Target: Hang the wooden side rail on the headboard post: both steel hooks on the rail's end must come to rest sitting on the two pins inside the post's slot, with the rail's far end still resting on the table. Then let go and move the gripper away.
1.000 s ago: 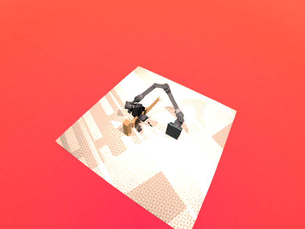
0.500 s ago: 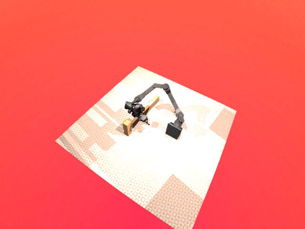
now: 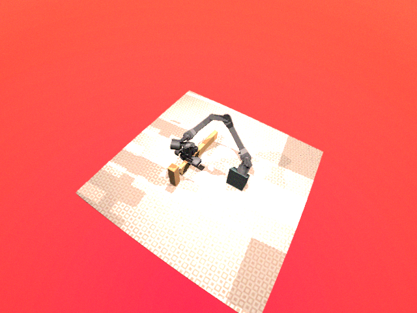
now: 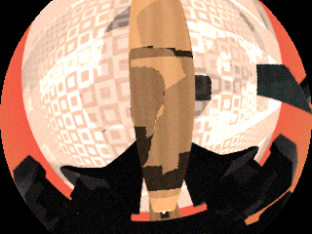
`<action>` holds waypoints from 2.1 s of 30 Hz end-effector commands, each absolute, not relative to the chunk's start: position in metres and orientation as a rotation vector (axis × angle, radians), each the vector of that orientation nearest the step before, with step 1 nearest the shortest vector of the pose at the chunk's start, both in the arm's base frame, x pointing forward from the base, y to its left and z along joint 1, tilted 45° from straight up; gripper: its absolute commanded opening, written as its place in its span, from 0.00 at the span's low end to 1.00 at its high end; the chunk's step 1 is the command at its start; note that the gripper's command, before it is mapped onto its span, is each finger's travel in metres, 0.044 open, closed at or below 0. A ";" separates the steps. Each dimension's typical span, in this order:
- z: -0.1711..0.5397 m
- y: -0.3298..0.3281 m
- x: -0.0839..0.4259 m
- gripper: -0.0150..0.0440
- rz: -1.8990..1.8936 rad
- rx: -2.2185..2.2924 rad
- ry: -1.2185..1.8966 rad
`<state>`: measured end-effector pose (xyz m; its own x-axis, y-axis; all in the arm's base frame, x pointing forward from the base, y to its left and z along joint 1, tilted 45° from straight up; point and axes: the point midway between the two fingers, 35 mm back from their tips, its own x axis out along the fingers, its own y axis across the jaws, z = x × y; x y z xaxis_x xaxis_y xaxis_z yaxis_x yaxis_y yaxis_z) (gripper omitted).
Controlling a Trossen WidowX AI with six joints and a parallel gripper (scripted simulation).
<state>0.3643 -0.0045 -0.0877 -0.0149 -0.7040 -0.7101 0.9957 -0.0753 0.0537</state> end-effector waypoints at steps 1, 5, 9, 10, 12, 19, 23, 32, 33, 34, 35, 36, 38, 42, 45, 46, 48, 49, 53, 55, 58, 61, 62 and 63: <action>-0.087 0.002 0.366 0.25 -1.517 0.691 0.559; -0.087 0.003 0.367 0.25 -1.517 0.691 0.559; -0.087 0.003 0.367 0.25 -1.517 0.691 0.559; -0.087 0.003 0.367 0.25 -1.517 0.691 0.559; -0.087 0.003 0.367 0.25 -1.517 0.691 0.559; -0.088 0.003 0.366 0.25 -1.517 0.691 0.559; -0.089 0.003 0.366 0.25 -1.517 0.691 0.559; -0.090 0.004 0.365 0.25 -1.517 0.691 0.559; -0.090 0.004 0.365 0.25 -1.517 0.691 0.559; -0.090 0.004 0.365 0.25 -1.517 0.691 0.559; -0.090 0.004 0.365 0.25 -1.517 0.691 0.559; -0.090 0.004 0.365 0.25 -1.517 0.691 0.559; -0.090 0.004 0.365 0.25 -1.517 0.691 0.559; -0.090 0.004 0.366 0.25 -1.517 0.691 0.559; -0.090 0.005 0.366 0.25 -1.517 0.691 0.559; -0.090 0.005 0.366 0.25 -1.517 0.691 0.559; -0.090 0.005 0.366 0.25 -1.517 0.691 0.559; -0.090 0.005 0.366 0.25 -1.517 0.691 0.559; -0.090 0.006 0.367 0.25 -1.517 0.691 0.559; -0.090 0.006 0.367 0.25 -1.517 0.691 0.559; -0.090 0.006 0.367 0.25 -1.517 0.691 0.559; -0.090 0.007 0.367 0.25 -1.517 0.691 0.559; -0.090 0.007 0.367 0.25 -1.517 0.691 0.559; -0.090 0.007 0.367 0.25 -1.517 0.691 0.559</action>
